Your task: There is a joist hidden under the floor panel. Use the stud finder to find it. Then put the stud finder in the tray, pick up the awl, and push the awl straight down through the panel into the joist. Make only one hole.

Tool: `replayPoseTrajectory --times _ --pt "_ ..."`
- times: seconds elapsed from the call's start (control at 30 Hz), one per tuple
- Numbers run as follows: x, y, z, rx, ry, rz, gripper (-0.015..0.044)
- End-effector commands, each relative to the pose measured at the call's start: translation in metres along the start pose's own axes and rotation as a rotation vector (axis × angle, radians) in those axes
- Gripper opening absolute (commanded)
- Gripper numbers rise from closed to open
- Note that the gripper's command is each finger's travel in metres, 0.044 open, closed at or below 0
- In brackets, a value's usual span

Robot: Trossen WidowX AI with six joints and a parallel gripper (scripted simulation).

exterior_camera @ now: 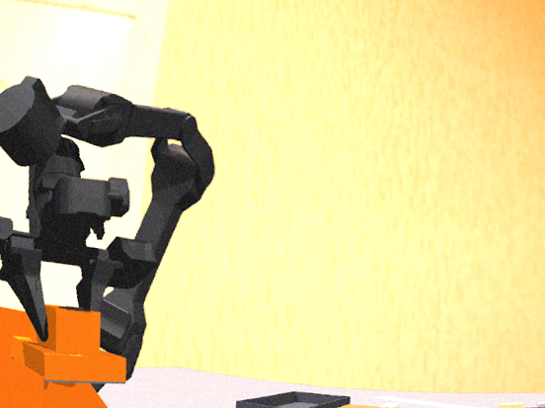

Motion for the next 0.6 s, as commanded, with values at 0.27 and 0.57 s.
replayPoseTrajectory --times 0.27,0.57 --pt "0.007 -0.005 0.052 -0.065 -0.012 0.022 0.0" --pt "0.018 -0.006 0.085 -0.108 -0.011 0.041 0.0"
Point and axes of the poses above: the point midway between the two fingers, 35 mm back from their tips, its own x axis out along the fingers, its own y axis across the jaws, z = x × y, the point moved 4 cm from there along -x, back along the fingers, and after that the axes turned 7 degrees about x, right-handed, at the moved point
